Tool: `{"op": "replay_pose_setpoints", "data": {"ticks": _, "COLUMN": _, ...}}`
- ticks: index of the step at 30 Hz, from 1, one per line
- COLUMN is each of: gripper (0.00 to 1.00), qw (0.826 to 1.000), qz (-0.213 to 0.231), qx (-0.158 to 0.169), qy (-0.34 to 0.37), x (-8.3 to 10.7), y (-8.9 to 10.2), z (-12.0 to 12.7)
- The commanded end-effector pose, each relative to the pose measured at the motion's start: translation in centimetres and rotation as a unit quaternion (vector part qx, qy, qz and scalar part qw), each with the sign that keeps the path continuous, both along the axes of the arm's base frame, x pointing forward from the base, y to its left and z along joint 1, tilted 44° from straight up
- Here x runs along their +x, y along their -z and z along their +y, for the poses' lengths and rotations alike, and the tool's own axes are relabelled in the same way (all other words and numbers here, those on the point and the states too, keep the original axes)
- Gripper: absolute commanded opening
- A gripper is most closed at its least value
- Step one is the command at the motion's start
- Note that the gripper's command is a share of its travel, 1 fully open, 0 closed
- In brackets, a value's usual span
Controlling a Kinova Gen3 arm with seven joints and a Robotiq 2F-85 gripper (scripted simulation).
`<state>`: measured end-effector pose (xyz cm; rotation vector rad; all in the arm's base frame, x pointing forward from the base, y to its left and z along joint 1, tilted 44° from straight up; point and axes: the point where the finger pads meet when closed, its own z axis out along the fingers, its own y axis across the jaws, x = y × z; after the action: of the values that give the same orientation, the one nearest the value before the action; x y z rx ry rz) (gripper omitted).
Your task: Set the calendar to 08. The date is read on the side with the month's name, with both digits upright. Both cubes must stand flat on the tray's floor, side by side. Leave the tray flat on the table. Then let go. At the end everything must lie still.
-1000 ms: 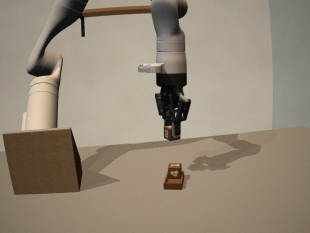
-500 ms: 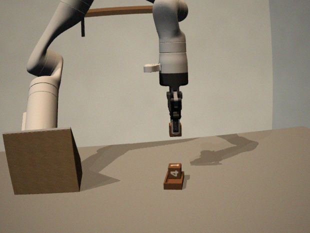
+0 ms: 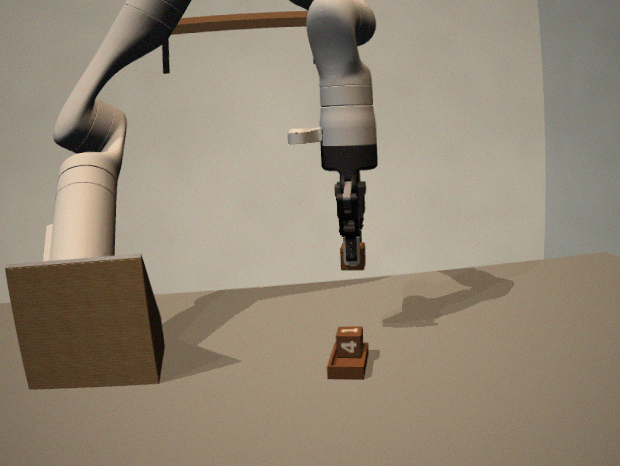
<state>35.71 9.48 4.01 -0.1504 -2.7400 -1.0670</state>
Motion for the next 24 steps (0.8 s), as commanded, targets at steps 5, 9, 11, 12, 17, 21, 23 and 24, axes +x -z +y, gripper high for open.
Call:
{"op": "replay_pose_setpoints", "data": {"ticks": 5, "gripper": 0.28, "qw": 1.0, "qz": -0.001, "qx": -0.001, "qy": 0.0, "x": 0.07, "y": -0.09, "z": 0.02}}
{"op": "replay_pose_setpoints", "data": {"ticks": 9, "gripper": 0.28, "qw": 1.0, "qz": -0.001, "qx": -0.001, "qy": 0.0, "x": 0.07, "y": -0.09, "z": 0.02}}
{"op": "replay_pose_setpoints", "data": {"ticks": 11, "gripper": 0.28, "qw": 1.0, "qz": -0.001, "qx": -0.001, "qy": 0.0, "x": 0.07, "y": -0.09, "z": 0.02}}
{"op": "replay_pose_setpoints", "data": {"ticks": 12, "gripper": 0.28, "qw": 1.0, "qz": -0.001, "qx": -0.001, "qy": 0.0, "x": 0.07, "y": -0.09, "z": 0.02}}
{"op": "replay_pose_setpoints", "data": {"ticks": 17, "gripper": 0.28, "qw": 1.0, "qz": -0.001, "qx": -0.001, "qy": 0.0, "x": 0.05, "y": -0.01, "z": 0.09}}
{"op": "replay_pose_setpoints", "data": {"ticks": 21, "gripper": 0.28, "qw": 1.0, "qz": -0.001, "qx": -0.001, "qy": 0.0, "x": -0.01, "y": 0.29, "z": 0.37}}
{"op": "replay_pose_setpoints", "data": {"ticks": 23, "gripper": 0.28, "qw": 1.0, "qz": -0.001, "qx": -0.001, "qy": 0.0, "x": -0.04, "y": 0.44, "z": 0.52}}
{"op": "replay_pose_setpoints", "data": {"ticks": 24, "gripper": 0.28, "qw": 1.0, "qz": -0.001, "qx": -0.001, "qy": 0.0, "x": -0.07, "y": 0.63, "z": 0.69}}
